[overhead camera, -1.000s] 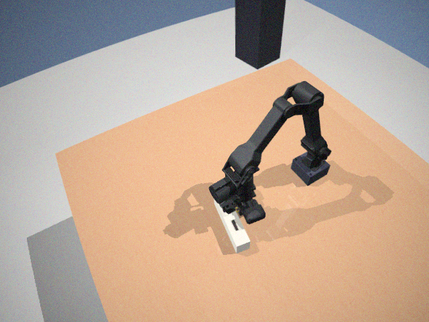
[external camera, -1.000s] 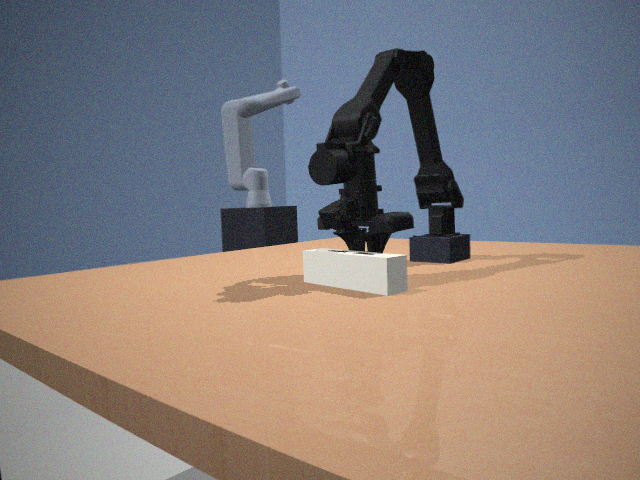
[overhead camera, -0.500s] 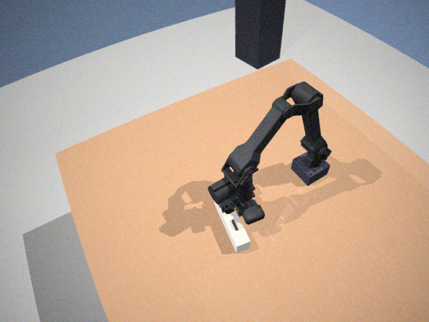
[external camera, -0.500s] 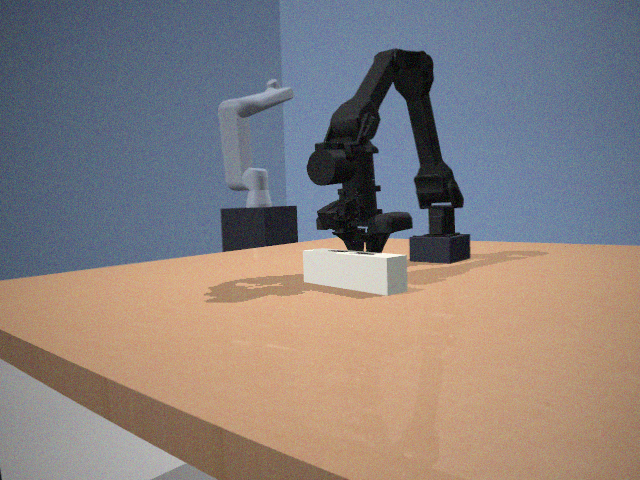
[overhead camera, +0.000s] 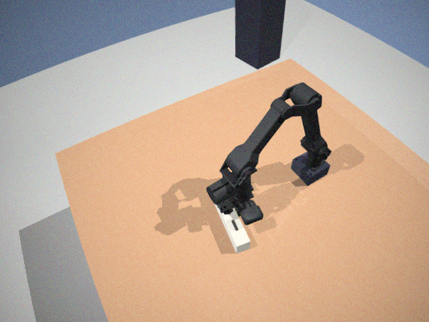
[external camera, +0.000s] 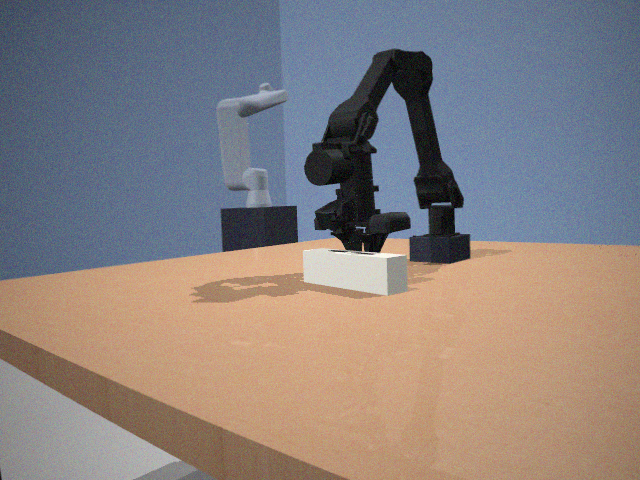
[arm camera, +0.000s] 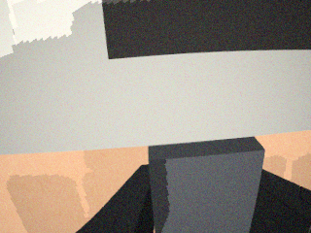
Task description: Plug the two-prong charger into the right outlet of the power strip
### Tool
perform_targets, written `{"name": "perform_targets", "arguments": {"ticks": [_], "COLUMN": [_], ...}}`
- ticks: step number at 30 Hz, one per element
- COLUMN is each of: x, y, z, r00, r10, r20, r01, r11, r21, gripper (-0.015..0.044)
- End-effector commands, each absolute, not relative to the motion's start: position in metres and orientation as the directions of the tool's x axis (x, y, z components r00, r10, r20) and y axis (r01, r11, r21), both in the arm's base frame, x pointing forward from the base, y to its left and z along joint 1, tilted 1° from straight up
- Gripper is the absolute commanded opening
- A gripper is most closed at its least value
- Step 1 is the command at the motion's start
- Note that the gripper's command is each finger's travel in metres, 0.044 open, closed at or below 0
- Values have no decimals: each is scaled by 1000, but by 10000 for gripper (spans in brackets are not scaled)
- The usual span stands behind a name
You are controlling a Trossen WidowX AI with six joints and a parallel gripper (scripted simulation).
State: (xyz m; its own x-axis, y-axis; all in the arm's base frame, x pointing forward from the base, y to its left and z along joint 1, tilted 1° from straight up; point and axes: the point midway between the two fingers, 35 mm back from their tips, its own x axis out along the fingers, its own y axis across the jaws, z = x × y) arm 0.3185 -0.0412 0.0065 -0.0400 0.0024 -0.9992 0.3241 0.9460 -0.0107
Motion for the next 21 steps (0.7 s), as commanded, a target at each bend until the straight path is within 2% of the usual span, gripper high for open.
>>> {"name": "perform_targets", "arguments": {"ticks": [1,21], "x": [320,327], "y": [-41,-44], "z": [7,7], "r00": [-40,-40], "r10": [5,5], "r20": [-999,-999], "r01": [320,320], "r11": [947,947], "r21": [-8,-8], "gripper": [0,0]}}
